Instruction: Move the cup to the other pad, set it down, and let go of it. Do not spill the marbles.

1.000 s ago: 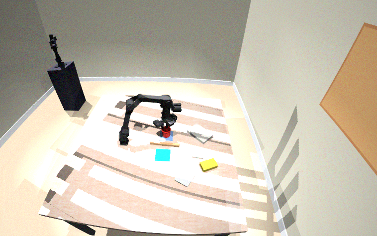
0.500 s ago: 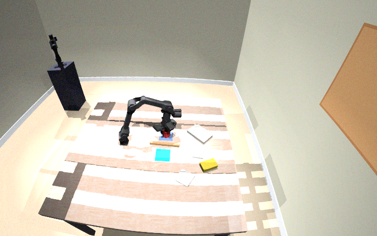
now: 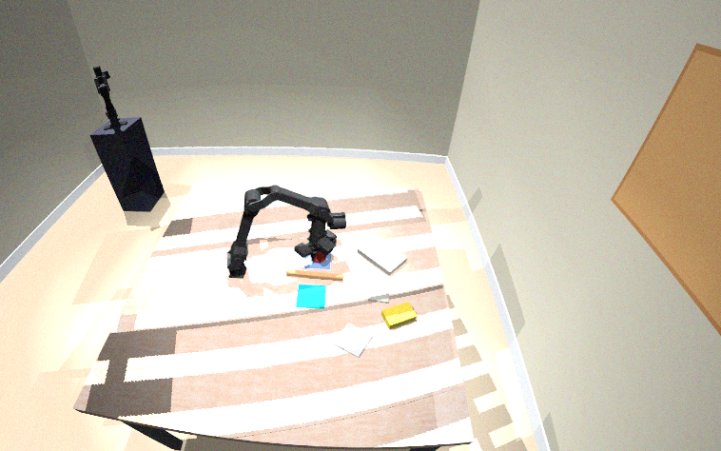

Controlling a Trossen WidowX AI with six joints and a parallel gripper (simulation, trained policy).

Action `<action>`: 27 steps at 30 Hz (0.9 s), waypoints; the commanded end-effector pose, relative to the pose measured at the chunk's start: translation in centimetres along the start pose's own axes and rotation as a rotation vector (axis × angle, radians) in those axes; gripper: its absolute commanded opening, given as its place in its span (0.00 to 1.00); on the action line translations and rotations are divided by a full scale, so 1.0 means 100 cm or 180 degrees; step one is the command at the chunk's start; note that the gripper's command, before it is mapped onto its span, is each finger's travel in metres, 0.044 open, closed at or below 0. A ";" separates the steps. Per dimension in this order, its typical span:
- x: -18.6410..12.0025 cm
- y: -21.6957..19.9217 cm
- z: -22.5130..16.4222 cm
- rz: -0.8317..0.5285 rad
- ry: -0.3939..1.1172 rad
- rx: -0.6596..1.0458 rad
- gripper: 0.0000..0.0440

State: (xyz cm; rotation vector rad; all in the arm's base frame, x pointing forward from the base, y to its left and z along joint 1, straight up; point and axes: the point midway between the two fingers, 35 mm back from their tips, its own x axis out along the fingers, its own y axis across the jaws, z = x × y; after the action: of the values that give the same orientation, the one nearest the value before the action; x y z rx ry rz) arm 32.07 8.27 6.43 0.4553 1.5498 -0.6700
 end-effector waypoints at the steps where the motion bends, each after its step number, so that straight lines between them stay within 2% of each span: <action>1: 0.006 -0.007 -0.001 -0.0086 0.0013 -0.0023 0.00; 13: -0.015 -0.012 0.000 0.0022 -0.0023 0.0100 0.00; 27: -0.057 -0.027 0.009 0.0222 -0.0086 0.0444 0.00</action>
State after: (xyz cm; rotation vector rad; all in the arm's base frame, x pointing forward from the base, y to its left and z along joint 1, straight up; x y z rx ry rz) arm 31.30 6.58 11.31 0.5615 1.4848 -0.7255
